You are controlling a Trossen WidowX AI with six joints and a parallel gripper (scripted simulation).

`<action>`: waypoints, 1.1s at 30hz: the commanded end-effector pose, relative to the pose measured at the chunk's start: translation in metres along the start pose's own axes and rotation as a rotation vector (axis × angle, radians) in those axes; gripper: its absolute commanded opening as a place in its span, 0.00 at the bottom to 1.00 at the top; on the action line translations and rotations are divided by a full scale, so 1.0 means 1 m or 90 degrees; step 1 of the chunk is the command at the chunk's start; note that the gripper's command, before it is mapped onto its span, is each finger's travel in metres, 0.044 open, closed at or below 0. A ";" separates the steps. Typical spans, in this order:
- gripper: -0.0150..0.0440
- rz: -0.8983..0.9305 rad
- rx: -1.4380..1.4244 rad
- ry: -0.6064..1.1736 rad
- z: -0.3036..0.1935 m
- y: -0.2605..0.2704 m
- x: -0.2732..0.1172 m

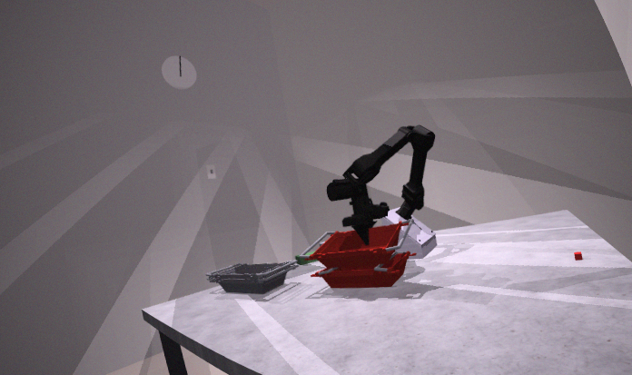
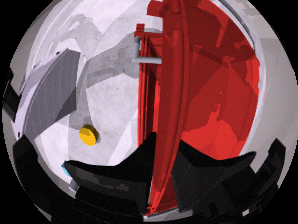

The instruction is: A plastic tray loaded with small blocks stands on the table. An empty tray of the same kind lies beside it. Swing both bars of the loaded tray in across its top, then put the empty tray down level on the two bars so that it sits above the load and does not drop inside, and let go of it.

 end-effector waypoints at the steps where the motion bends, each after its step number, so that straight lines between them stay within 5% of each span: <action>1: 0.25 0.017 0.005 -0.003 0.002 0.005 0.006; 33: 0.25 0.017 0.005 -0.003 0.003 0.009 0.013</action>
Point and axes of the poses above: the point midway between the two fingers, 35 mm back from their tips, its own x axis out along the fingers, its own y axis across the jaws, z = x × y, the point moved 1 cm from there along -x, back along the fingers, and after that the axes turned 6 degrees about -x, right-handed, at the moved point
